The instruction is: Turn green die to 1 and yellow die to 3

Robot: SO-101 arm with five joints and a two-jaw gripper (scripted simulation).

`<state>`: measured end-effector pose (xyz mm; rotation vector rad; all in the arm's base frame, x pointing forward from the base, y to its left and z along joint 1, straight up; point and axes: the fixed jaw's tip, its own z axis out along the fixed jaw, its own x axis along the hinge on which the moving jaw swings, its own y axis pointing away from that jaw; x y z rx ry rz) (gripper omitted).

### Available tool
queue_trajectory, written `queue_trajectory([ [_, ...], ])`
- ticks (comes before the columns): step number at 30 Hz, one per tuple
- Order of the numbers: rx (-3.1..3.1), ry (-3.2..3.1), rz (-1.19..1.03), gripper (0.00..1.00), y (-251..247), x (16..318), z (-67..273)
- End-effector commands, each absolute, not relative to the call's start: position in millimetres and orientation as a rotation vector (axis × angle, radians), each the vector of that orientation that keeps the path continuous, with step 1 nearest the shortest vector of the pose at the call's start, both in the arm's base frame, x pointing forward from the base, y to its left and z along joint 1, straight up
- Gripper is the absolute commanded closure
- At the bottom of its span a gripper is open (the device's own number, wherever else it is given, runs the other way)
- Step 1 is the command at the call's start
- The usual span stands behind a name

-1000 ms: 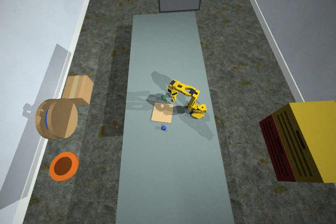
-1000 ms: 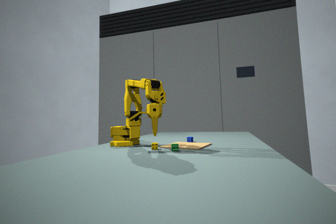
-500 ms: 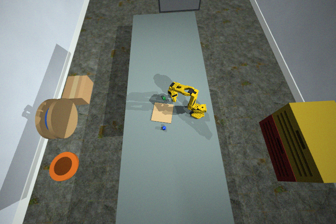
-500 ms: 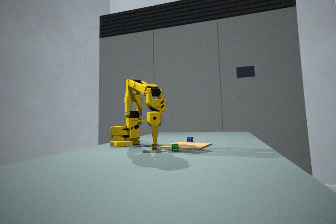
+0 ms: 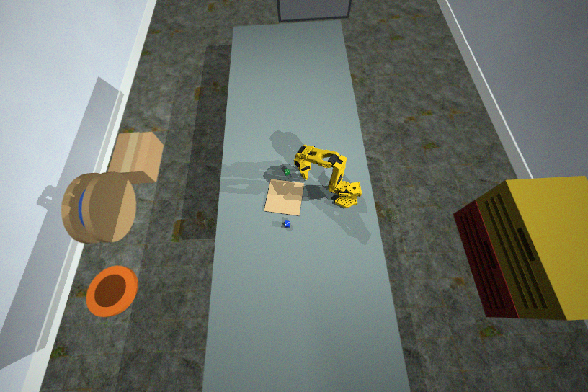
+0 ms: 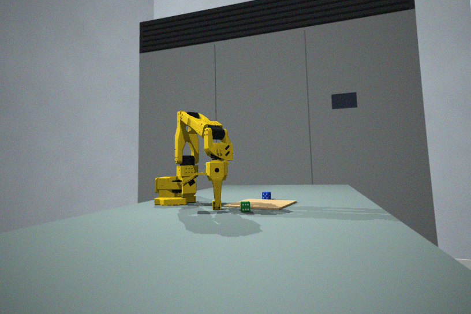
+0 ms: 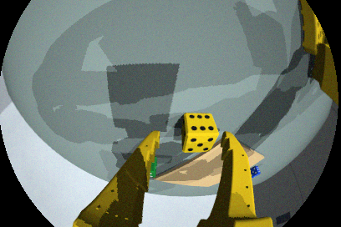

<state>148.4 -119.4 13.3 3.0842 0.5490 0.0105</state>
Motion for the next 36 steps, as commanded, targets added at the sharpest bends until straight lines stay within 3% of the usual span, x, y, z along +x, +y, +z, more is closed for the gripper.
queue_trajectory([
  [1, 3.071, 0.544, 0.032, 0.72, -122.4, 149.3, 14.9],
  [20, 3.071, 0.544, 0.032, 0.76, -120.2, 148.7, 14.9],
  [36, 3.072, 0.544, 0.033, 0.87, -114.1, 146.6, 14.9],
])
